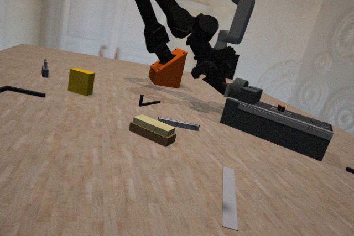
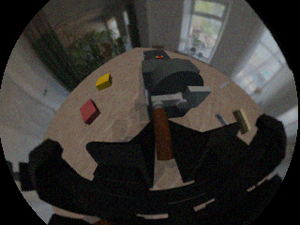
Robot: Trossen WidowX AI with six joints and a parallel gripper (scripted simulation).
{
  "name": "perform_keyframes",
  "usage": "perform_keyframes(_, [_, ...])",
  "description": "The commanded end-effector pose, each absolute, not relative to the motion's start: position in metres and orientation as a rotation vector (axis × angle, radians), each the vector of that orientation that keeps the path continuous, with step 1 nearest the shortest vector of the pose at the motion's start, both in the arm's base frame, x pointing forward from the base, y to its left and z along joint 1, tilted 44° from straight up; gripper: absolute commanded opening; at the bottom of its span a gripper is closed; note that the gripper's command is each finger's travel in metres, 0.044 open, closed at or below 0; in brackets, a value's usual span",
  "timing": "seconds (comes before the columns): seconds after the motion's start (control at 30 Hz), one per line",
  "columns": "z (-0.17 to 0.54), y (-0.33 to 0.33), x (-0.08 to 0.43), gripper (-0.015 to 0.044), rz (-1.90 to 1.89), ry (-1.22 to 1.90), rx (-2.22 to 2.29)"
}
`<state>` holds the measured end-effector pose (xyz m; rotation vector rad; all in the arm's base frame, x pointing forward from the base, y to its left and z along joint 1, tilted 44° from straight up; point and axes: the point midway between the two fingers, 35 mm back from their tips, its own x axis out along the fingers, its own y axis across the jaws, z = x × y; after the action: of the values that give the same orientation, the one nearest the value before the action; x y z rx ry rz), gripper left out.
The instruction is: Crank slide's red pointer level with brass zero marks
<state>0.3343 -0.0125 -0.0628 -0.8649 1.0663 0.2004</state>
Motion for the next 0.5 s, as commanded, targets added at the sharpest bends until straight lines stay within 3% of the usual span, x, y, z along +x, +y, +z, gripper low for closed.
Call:
perform_keyframes(0.0, [-0.07,-0.019,0.333,0.0,0.201,1.076,-0.863])
perform_keyframes(0.47, [-0.075,-0.04,0.337,0.0,0.2,1.077,-0.864])
